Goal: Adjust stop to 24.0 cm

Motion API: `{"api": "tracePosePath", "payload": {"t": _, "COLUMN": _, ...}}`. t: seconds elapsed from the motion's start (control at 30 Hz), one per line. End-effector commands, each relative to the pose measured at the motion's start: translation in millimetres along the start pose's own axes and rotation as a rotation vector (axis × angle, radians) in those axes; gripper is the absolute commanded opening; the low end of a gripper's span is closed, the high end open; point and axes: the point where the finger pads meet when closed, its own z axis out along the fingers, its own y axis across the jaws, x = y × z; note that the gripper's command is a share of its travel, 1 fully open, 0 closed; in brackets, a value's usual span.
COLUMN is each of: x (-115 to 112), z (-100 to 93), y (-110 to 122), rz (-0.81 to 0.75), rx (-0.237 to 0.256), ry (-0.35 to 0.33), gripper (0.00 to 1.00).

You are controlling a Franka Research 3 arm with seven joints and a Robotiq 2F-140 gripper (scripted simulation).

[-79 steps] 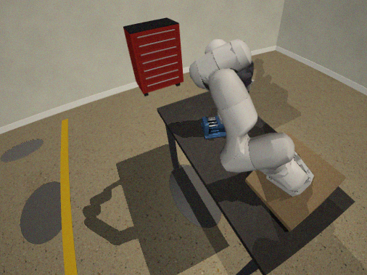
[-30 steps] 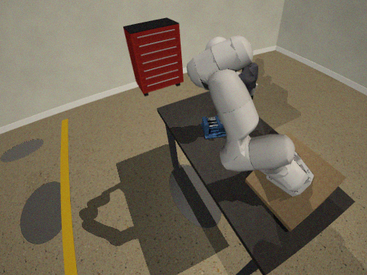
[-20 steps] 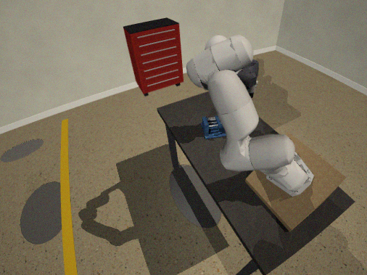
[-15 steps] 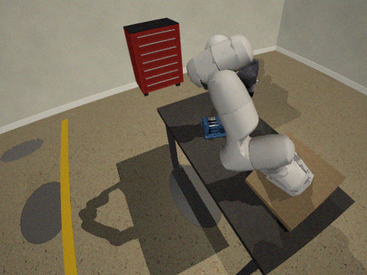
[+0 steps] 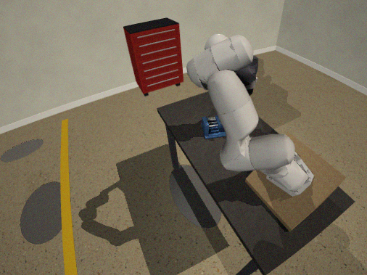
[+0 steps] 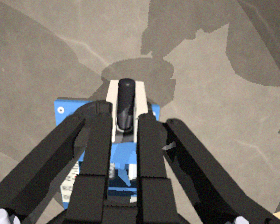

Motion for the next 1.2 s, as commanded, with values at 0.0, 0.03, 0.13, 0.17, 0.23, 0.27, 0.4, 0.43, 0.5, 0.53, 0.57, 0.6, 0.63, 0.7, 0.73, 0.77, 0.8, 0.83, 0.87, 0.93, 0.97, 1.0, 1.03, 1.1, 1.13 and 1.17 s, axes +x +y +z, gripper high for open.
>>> {"api": "tracePosePath", "payload": {"t": 0.0, "x": 0.6, "z": -2.0, "y": -8.3, "rz": 0.005, "rx": 0.009, "ry": 0.008, "gripper": 0.04}}
{"api": "tracePosePath", "payload": {"t": 0.03, "x": 0.6, "z": -2.1, "y": -9.0, "rz": 0.005, "rx": 0.009, "ry": 0.008, "gripper": 0.04}}
{"api": "tracePosePath", "payload": {"t": 0.13, "x": 0.6, "z": -2.4, "y": -11.1, "rz": 0.005, "rx": 0.009, "ry": 0.008, "gripper": 0.04}}
{"api": "tracePosePath", "payload": {"t": 0.17, "x": 0.6, "z": -2.4, "y": -11.8, "rz": 0.005, "rx": 0.009, "ry": 0.008, "gripper": 0.04}}
{"api": "tracePosePath", "payload": {"t": 0.23, "x": 0.7, "z": -2.4, "y": -13.1, "rz": 0.005, "rx": 0.009, "ry": 0.008, "gripper": 0.04}}
{"api": "tracePosePath", "payload": {"t": 0.27, "x": 0.7, "z": -2.4, "y": -13.8, "rz": 0.005, "rx": 0.009, "ry": 0.008, "gripper": 0.04}}
{"api": "tracePosePath", "payload": {"t": 0.4, "x": 0.7, "z": -2.4, "y": -15.0, "rz": 0.005, "rx": 0.009, "ry": 0.008, "gripper": 0.04}}
{"api": "tracePosePath", "payload": {"t": 0.43, "x": 0.7, "z": -2.3, "y": -15.6, "rz": 0.005, "rx": 0.009, "ry": 0.008, "gripper": 0.04}}
{"api": "tracePosePath", "payload": {"t": 0.5, "x": 0.7, "z": -2.3, "y": -16.7, "rz": 0.005, "rx": 0.009, "ry": 0.008, "gripper": 0.04}}
{"api": "tracePosePath", "payload": {"t": 0.53, "x": 0.7, "z": -2.2, "y": -17.2, "rz": 0.005, "rx": 0.009, "ry": 0.008, "gripper": 0.04}}
{"api": "tracePosePath", "payload": {"t": 0.57, "x": 0.7, "z": -2.1, "y": -17.7, "rz": 0.005, "rx": 0.009, "ry": 0.008, "gripper": 0.04}}
{"api": "tracePosePath", "payload": {"t": 0.6, "x": 0.7, "z": -2.0, "y": -18.2, "rz": 0.005, "rx": 0.009, "ry": 0.008, "gripper": 0.04}}
{"api": "tracePosePath", "payload": {"t": 0.63, "x": 0.7, "z": -1.9, "y": -18.7, "rz": 0.005, "rx": 0.009, "ry": 0.008, "gripper": 0.04}}
{"api": "tracePosePath", "payload": {"t": 0.7, "x": 0.7, "z": -1.8, "y": -19.6, "rz": 0.005, "rx": 0.009, "ry": 0.008, "gripper": 0.04}}
{"api": "tracePosePath", "payload": {"t": 0.73, "x": 0.7, "z": -1.7, "y": -20.1, "rz": 0.005, "rx": 0.009, "ry": 0.008, "gripper": 0.04}}
{"api": "tracePosePath", "payload": {"t": 0.77, "x": 0.7, "z": -1.6, "y": -20.5, "rz": 0.005, "rx": 0.009, "ry": 0.008, "gripper": 0.04}}
{"api": "tracePosePath", "payload": {"t": 0.8, "x": 0.7, "z": -1.5, "y": -20.9, "rz": 0.005, "rx": 0.009, "ry": 0.008, "gripper": 0.04}}
{"api": "tracePosePath", "payload": {"t": 0.83, "x": 0.7, "z": -1.4, "y": -21.3, "rz": 0.005, "rx": 0.009, "ry": 0.008, "gripper": 0.04}}
{"api": "tracePosePath", "payload": {"t": 0.87, "x": 0.7, "z": -1.3, "y": -21.7, "rz": 0.005, "rx": 0.009, "ry": 0.008, "gripper": 0.04}}
{"api": "tracePosePath", "payload": {"t": 0.93, "x": 0.7, "z": -1.3, "y": -22.0, "rz": 0.005, "rx": 0.009, "ry": 0.008, "gripper": 0.04}}
{"api": "tracePosePath", "payload": {"t": 0.97, "x": 0.7, "z": -1.3, "y": -22.0, "rz": 0.005, "rx": 0.009, "ry": 0.008, "gripper": 0.04}}
{"api": "tracePosePath", "payload": {"t": 1.0, "x": 0.7, "z": -1.1, "y": -22.4, "rz": 0.005, "rx": 0.009, "ry": 0.008, "gripper": 0.04}}
{"api": "tracePosePath", "payload": {"t": 1.03, "x": 0.7, "z": -1.0, "y": -22.7, "rz": 0.005, "rx": 0.009, "ry": 0.008, "gripper": 0.04}}
{"api": "tracePosePath", "payload": {"t": 1.1, "x": 0.7, "z": -0.8, "y": -23.3, "rz": 0.005, "rx": 0.009, "ry": 0.008, "gripper": 0.04}}
{"api": "tracePosePath", "payload": {"t": 1.13, "x": 0.7, "z": -0.7, "y": -23.6, "rz": 0.005, "rx": 0.009, "ry": 0.008, "gripper": 0.04}}
{"api": "tracePosePath", "payload": {"t": 1.17, "x": 0.7, "z": -0.6, "y": -23.9, "rz": 0.005, "rx": 0.009, "ry": 0.008, "gripper": 0.04}}
